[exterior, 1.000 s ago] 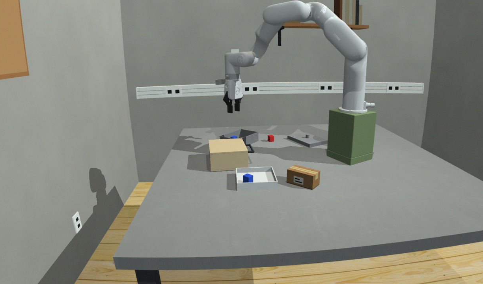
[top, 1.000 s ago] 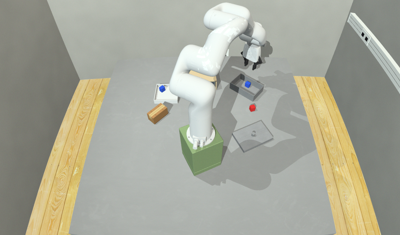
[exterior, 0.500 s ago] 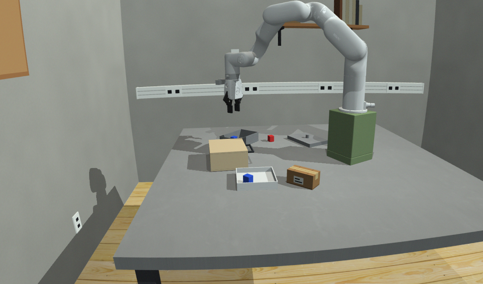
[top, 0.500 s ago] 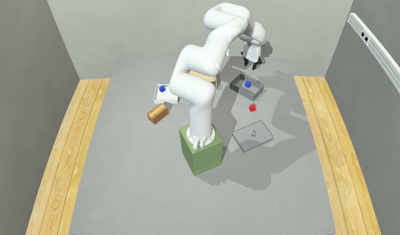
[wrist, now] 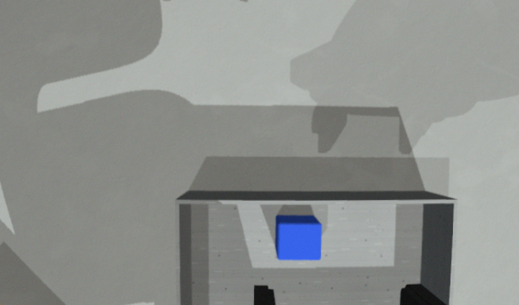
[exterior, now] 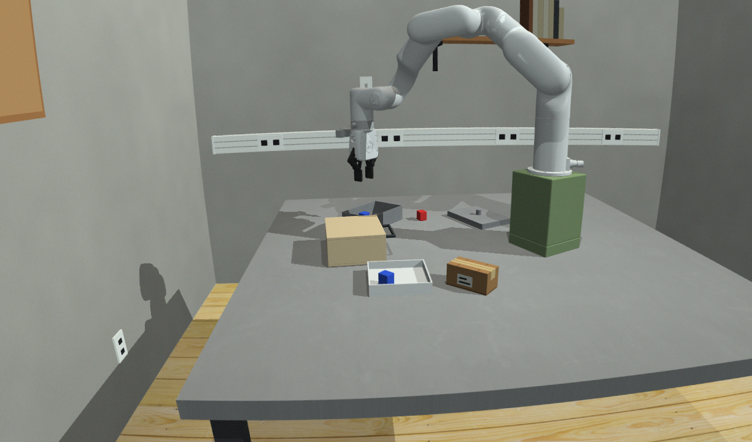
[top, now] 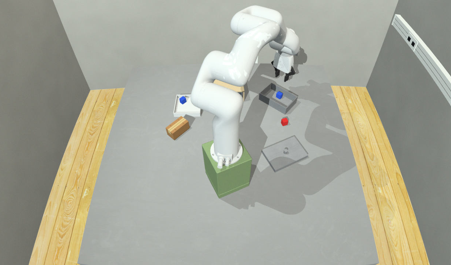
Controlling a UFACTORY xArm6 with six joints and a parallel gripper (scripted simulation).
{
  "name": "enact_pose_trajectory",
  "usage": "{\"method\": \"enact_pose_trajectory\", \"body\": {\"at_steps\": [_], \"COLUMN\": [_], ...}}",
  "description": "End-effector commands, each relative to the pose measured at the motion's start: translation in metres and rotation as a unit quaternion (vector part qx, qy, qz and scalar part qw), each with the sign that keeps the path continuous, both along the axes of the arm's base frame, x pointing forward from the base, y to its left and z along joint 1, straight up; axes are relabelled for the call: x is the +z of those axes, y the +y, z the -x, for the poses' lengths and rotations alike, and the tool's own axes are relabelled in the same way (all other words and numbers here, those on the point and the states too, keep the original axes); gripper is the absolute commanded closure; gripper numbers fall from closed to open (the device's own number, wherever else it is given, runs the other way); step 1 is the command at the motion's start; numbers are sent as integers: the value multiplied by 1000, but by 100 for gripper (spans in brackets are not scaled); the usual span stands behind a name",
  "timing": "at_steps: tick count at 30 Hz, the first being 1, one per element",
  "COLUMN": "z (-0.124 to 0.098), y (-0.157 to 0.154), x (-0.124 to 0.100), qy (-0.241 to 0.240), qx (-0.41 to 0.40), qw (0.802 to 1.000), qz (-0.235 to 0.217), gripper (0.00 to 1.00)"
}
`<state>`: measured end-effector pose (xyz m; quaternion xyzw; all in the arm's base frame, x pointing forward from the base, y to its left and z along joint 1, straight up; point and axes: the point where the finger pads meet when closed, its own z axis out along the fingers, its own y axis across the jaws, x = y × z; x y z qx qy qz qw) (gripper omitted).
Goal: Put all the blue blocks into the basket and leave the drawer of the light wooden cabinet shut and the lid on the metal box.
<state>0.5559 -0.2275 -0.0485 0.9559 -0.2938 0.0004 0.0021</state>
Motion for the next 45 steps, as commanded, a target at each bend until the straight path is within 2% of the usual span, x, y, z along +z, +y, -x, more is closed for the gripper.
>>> {"method": "enact_pose_trajectory", "body": {"at_steps": [1,11,13,26,45], "z": [-2,-3,-3,-4,-4], "y": [-1,-1,-1,-2,-2], "x": [-11,-48,-48,-89,-103], "qy": [-2,-2,-2,-2,-2], "qx": [0,0,0,0,0], "qw": [1000,1000,1000,1000,1000], "qz": [1,1,1,1,1], "gripper": [44,44,44,44,44]}}
